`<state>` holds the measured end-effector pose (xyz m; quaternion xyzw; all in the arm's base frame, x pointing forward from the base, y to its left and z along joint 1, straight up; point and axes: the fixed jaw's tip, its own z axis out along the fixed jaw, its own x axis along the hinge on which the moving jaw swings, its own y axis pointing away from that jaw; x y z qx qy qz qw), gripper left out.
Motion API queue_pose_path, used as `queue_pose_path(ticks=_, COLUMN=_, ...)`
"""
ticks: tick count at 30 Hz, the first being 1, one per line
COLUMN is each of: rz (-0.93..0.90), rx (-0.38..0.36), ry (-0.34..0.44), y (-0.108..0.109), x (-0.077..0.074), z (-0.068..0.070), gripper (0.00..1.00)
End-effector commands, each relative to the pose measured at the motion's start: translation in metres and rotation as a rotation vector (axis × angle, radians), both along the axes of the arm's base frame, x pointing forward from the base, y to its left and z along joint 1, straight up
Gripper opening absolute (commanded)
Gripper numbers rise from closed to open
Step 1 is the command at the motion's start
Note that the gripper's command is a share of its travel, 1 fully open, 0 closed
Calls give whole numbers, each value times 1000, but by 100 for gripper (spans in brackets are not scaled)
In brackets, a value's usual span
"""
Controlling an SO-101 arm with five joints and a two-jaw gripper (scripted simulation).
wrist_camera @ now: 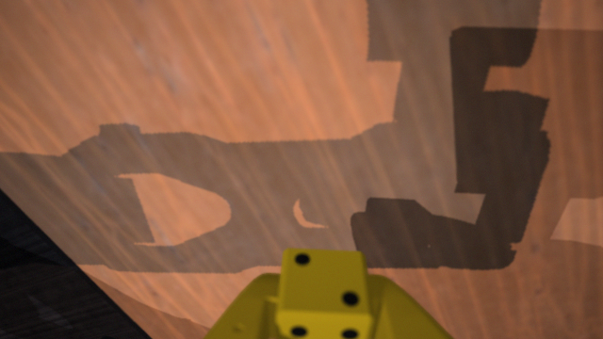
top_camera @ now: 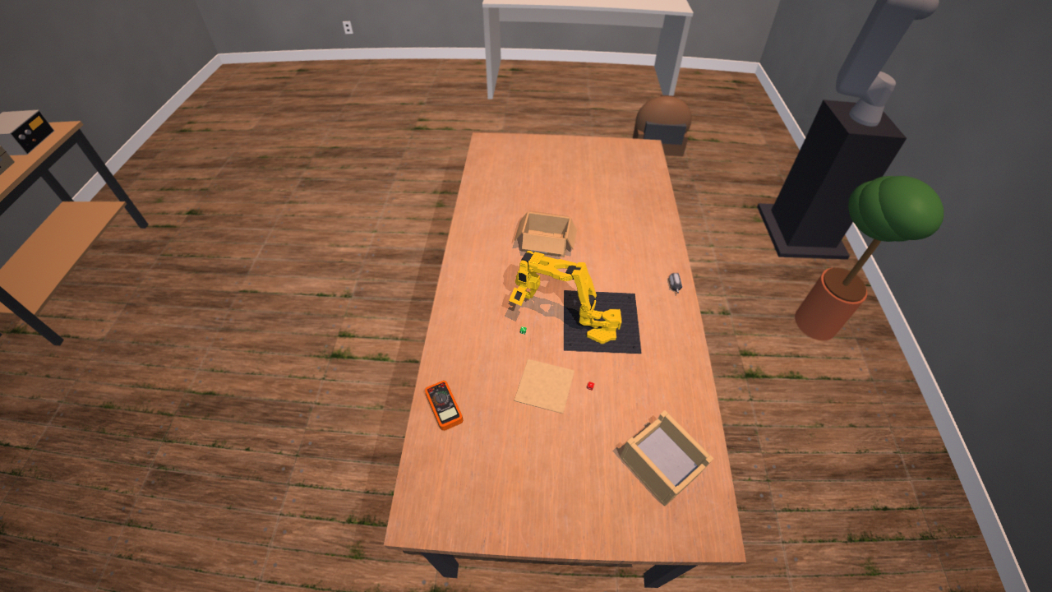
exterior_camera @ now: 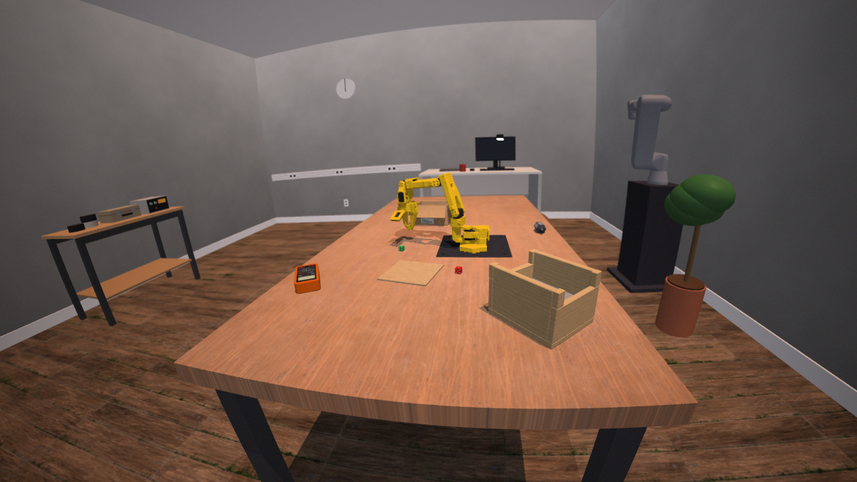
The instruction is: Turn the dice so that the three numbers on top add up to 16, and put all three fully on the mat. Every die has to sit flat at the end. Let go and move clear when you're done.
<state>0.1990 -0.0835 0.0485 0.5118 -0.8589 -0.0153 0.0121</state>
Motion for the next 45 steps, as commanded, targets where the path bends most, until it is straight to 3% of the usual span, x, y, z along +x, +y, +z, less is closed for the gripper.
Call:
queue_pose_path(ticks=1, rz=28, rx=-3, ry=-12, y=-1, x=0, z=4, gripper=0)
queue_pose_path(ticks=23, rz=83, rx=-1, ry=-13, y=-2, x=0, z=3, gripper=0)
queue_pose_path(ticks=45, rz=78, rx=-1, ry=-14, y=-2, x=-2, z=-6, gripper=0)
